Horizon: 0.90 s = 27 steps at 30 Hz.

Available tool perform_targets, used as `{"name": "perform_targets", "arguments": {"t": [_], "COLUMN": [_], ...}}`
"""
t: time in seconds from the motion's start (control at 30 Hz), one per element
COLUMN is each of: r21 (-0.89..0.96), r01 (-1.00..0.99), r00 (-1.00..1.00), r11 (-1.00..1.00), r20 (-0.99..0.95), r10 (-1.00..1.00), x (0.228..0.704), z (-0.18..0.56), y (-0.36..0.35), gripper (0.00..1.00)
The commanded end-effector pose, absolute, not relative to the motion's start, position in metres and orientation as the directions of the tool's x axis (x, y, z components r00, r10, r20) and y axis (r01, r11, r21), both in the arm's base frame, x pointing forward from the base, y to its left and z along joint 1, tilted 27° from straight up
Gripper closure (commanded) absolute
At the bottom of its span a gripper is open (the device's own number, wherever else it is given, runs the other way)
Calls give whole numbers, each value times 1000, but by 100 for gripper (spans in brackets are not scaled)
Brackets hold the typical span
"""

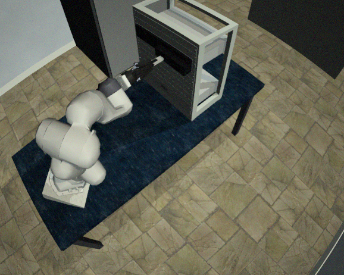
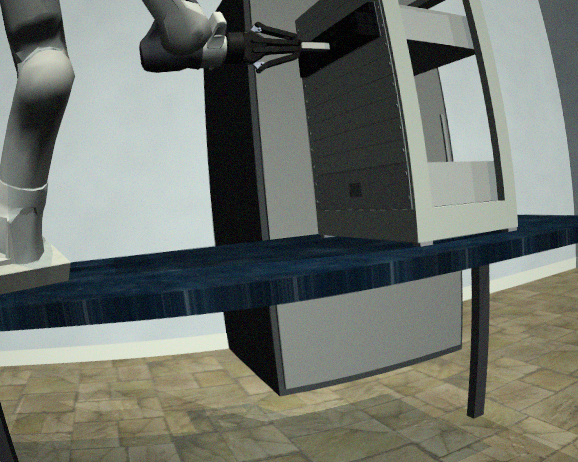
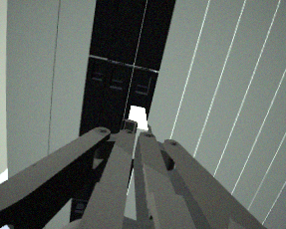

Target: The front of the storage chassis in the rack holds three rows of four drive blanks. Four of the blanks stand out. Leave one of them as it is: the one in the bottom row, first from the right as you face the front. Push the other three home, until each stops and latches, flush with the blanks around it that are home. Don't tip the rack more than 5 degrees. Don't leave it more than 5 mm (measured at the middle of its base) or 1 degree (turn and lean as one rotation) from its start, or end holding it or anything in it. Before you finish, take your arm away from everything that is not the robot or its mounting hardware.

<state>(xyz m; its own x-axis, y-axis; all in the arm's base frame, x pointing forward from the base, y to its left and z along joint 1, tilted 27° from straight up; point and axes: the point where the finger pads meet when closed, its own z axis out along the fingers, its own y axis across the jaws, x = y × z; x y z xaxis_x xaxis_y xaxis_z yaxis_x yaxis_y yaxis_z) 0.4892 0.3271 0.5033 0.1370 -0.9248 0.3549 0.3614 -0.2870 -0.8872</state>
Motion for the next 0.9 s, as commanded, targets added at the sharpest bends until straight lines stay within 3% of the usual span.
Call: {"name": "perform_targets", "arguments": {"t": [0.0, 0.87], "r21": [-887, -887], "r01": [363, 363], "r00": [136, 136], "r11": [-285, -285], "r20": [353, 353], "r10": [-926, -926], "x": [491, 501], "z": [505, 507], "y": [326, 328], "gripper": [100, 100]}}
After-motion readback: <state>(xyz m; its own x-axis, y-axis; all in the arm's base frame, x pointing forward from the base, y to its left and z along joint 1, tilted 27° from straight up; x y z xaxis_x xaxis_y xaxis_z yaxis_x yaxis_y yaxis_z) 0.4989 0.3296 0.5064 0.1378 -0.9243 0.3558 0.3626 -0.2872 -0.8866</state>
